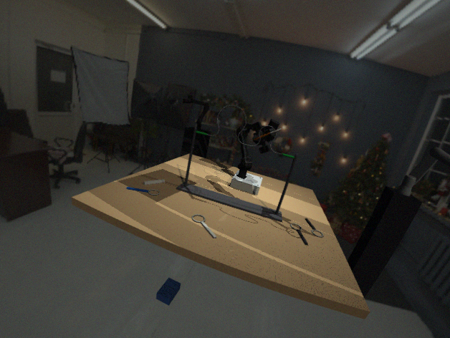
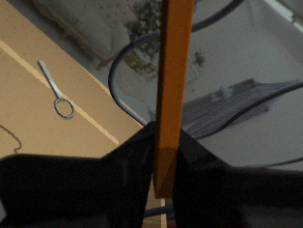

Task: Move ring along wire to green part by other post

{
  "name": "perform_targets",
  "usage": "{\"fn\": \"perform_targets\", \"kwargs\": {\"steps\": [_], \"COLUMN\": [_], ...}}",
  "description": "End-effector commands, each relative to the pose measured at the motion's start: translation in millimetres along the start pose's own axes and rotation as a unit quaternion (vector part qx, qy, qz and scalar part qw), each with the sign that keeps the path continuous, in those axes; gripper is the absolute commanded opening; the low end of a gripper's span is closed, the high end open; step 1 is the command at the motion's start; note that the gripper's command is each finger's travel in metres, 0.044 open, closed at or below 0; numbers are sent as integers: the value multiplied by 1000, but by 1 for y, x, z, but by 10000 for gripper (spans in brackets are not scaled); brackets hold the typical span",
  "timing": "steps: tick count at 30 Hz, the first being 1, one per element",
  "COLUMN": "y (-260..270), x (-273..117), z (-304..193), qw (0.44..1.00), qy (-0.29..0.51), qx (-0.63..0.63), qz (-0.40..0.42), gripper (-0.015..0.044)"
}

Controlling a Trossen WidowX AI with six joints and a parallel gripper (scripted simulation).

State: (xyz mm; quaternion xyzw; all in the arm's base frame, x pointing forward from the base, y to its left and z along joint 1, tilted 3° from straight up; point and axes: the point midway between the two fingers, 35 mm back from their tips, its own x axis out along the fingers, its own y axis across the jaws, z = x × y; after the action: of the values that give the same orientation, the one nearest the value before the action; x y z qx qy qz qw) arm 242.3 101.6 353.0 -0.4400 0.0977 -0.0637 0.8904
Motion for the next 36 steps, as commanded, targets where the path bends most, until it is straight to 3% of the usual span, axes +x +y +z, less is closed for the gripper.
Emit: {"fn": "perform_targets", "kwargs": {"steps": [1, 19, 36], "y": [-5, -36, -58], "x": [4, 6, 1], "z": [-1, 6, 20], "qw": [999, 970, 906], "qy": [-19, -51, -69], "qx": [-30, -214, -376], "qz": [-16, -105, -181], "gripper": [-150, -150, -150]}}
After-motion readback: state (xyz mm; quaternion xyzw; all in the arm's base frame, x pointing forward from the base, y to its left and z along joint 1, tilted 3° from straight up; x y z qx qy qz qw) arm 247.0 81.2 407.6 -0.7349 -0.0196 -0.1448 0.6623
